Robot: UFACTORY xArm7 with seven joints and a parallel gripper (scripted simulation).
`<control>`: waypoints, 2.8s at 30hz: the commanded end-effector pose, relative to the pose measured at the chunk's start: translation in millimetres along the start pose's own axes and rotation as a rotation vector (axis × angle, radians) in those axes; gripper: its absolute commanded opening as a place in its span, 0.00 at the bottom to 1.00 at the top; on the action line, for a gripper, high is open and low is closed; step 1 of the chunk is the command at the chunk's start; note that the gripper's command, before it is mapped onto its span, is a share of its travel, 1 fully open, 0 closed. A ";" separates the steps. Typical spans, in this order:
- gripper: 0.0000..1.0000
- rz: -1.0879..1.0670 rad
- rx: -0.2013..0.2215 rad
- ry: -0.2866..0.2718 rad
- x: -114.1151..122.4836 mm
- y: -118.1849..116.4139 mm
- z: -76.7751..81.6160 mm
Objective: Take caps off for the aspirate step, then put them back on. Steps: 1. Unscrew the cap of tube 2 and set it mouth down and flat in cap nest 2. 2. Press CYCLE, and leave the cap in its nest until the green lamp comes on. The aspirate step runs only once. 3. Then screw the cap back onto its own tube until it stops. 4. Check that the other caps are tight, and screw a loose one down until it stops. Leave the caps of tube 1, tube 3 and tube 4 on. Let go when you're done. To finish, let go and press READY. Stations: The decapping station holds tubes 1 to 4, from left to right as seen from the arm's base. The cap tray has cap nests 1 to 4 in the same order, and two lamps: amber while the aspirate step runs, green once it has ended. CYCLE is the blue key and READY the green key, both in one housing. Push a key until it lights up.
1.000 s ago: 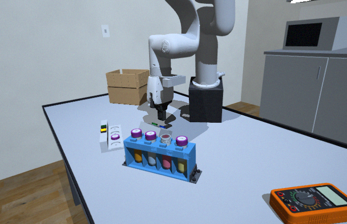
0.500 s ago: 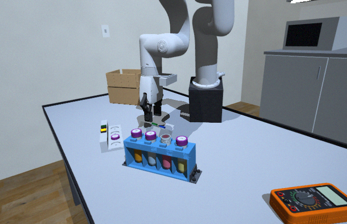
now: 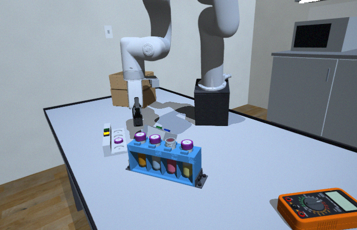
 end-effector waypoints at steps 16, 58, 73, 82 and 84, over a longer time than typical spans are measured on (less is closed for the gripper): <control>1.00 0.050 -0.015 0.041 126.6 -15.9 -13.8; 1.00 0.050 -0.015 0.041 195.3 -26.9 -20.1; 1.00 0.050 -0.015 0.041 195.3 -26.9 -20.1; 1.00 0.050 -0.015 0.041 195.3 -26.9 -20.1; 1.00 0.050 -0.015 0.041 195.3 -26.9 -20.1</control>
Point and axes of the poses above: the point where the finger pads meet when closed, its own z axis back along the fingers, its own y axis across the jaws, x = y × z, the point moved 5 cm from there along z, back along the fingers, and after that the axes turned 3 degrees about -z, right-handed, at the moved point
